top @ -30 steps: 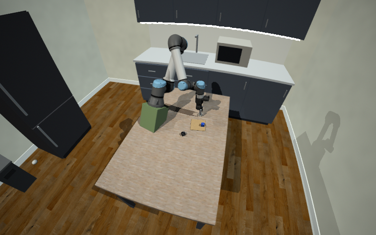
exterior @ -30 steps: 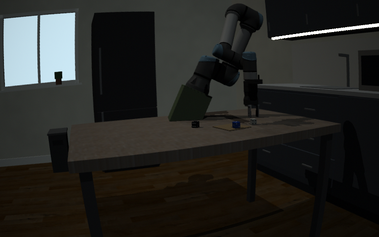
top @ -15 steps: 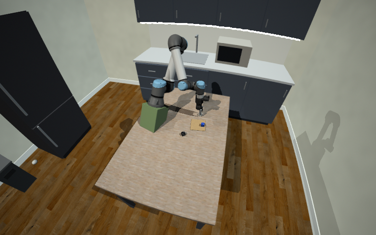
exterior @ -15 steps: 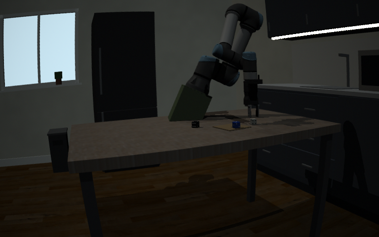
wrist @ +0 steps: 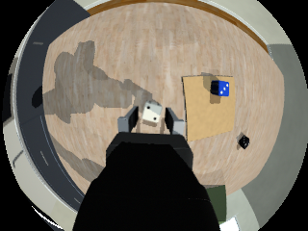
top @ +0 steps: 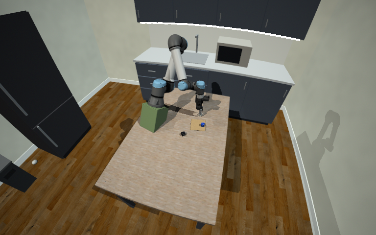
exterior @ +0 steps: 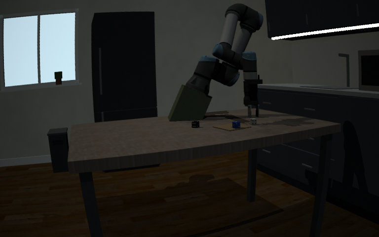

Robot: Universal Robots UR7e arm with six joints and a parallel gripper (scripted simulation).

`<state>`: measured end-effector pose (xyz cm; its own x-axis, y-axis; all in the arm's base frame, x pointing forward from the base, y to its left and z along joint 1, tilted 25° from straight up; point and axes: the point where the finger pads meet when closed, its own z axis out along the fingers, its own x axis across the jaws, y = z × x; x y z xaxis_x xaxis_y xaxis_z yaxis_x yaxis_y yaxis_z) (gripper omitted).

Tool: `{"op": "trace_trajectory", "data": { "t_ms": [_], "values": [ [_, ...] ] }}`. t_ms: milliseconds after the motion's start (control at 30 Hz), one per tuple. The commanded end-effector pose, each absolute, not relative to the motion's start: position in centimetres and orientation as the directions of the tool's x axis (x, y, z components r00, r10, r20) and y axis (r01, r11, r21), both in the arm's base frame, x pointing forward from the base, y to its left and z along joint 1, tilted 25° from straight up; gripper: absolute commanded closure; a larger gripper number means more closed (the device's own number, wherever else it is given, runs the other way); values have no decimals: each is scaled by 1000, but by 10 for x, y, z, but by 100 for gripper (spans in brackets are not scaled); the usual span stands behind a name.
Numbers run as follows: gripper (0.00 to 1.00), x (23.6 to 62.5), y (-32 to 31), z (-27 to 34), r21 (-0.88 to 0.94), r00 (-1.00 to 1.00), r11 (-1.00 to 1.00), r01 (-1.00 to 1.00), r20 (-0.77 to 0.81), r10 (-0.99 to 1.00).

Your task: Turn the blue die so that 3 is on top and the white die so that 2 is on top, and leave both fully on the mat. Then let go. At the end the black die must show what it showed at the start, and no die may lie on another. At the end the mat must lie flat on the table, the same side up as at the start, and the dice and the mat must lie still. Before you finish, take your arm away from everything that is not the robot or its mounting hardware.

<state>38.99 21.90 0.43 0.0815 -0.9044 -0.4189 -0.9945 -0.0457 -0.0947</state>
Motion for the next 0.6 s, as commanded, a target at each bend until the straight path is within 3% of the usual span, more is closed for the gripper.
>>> {"op": "trace_trajectory", "data": {
  "t_ms": [0,567],
  "values": [
    [13,388,220,3,-91,81,-47,-995,-419,-904],
    [13,386,220,3,-91,81,-47,-995,-419,-904]
  ]
}}
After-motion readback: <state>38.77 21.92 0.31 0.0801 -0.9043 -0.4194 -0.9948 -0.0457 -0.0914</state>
